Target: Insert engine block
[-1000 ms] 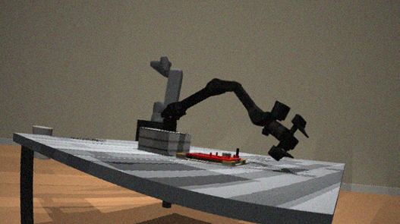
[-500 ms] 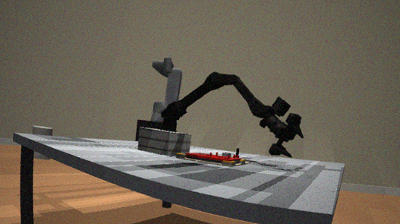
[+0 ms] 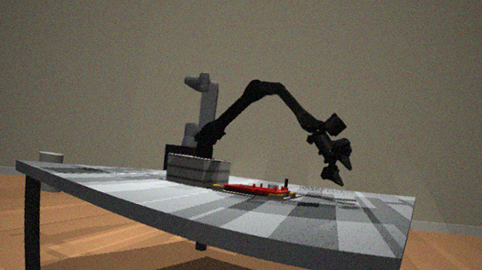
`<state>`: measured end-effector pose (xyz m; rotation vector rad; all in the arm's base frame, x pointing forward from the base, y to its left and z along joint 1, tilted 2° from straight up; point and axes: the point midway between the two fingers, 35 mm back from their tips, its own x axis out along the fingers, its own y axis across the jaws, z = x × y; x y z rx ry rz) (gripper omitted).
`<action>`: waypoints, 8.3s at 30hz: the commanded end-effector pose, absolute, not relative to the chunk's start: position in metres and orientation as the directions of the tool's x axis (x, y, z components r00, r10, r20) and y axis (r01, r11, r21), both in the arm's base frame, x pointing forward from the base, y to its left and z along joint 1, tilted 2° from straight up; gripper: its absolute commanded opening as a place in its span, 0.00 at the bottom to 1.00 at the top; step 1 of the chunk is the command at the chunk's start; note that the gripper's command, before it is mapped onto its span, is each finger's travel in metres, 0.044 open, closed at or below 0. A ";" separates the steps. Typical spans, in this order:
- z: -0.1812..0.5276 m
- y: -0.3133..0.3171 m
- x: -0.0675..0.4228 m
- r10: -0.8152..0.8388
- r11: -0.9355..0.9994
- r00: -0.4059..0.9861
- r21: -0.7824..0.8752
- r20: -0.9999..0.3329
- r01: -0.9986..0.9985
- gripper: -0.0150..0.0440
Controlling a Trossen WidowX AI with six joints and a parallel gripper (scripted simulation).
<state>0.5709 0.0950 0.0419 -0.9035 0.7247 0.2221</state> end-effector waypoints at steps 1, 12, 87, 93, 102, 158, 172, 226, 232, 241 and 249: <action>0.044 0.106 0.550 -0.084 0.719 0.708 -0.535 -0.701 -0.444 1.00; 0.043 0.127 0.495 -0.025 0.907 0.594 -0.268 -0.804 -0.325 1.00; -0.022 0.151 0.257 0.037 0.708 0.036 0.051 -0.999 0.705 1.00; -0.032 0.152 0.258 0.037 0.708 0.036 0.051 -0.999 0.705 1.00; -0.036 0.152 0.258 0.037 0.708 0.036 0.051 -0.999 0.705 0.78; 0.088 0.151 0.256 0.037 0.708 0.036 0.052 -0.999 0.704 0.25; 0.083 0.138 0.271 0.036 0.775 0.038 0.051 -0.999 0.630 0.25; 0.023 0.003 0.350 0.022 0.999 0.041 0.020 -0.999 -0.037 0.25; 0.016 -0.015 0.355 0.022 0.993 0.043 0.017 -0.999 -0.120 0.25; 0.011 -0.027 0.360 0.022 0.980 0.044 0.013 -0.999 -0.197 0.39; 0.010 -0.027 0.360 0.022 0.975 0.044 0.012 -0.999 -0.220 0.52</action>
